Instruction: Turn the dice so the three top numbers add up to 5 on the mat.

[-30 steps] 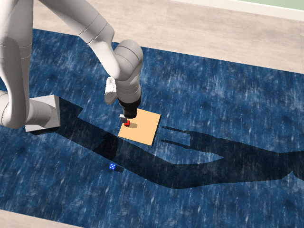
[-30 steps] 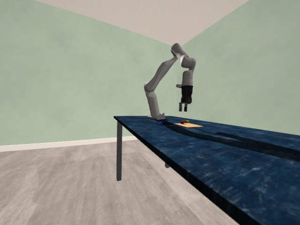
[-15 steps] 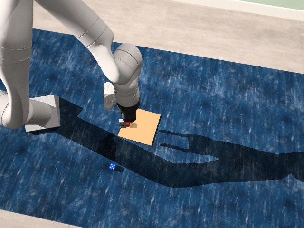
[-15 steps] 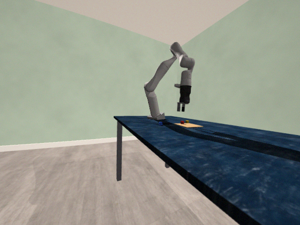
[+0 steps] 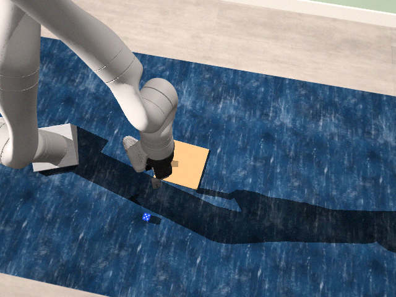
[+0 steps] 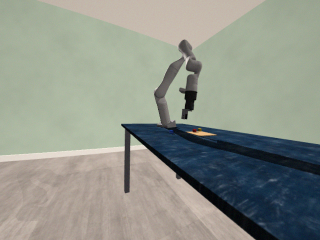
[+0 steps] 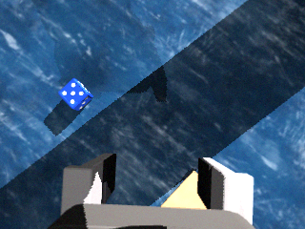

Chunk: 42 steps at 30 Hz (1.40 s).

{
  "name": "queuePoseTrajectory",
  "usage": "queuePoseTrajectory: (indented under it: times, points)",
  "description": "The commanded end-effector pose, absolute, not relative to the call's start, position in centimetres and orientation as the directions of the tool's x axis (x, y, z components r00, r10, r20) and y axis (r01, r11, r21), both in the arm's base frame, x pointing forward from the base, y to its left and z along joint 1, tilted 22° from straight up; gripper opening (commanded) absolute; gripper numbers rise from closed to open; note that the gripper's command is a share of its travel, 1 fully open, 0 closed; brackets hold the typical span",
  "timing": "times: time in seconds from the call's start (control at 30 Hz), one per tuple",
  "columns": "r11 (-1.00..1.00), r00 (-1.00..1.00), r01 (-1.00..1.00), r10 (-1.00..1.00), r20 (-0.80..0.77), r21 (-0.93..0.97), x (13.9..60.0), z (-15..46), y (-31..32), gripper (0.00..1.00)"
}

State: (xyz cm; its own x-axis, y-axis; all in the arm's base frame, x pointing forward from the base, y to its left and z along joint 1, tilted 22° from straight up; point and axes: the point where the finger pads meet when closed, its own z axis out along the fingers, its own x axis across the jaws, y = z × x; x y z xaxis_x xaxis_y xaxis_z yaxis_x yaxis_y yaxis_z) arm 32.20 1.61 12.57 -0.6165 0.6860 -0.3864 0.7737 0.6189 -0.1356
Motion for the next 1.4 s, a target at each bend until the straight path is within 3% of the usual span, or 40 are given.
queuePoseTrajectory:
  times: [0.0, 0.33, 0.7, 1.2, 1.23, 1.37]
  points:
    - [0.661, -0.664, 0.735, 0.656, -0.359, -0.150, 32.1, 13.0, 0.3, 1.00]
    - [0.866, -0.895, 0.421, 0.349, -0.276, -0.269, 32.2, 14.2, -4.6, 1.00]
    - [0.932, -0.970, 0.179, 0.114, -0.214, -0.314, 32.5, 14.6, -7.0, 1.00]
    - [0.942, -0.981, 0.084, 0.021, -0.192, -0.326, 32.7, 14.8, -7.8, 1.00]
    - [0.942, -0.981, 0.084, 0.021, -0.192, -0.326, 32.7, 14.8, -7.8, 0.70]
    - [0.942, -0.981, 0.084, 0.021, -0.192, -0.326, 32.7, 14.8, -7.8, 0.70]
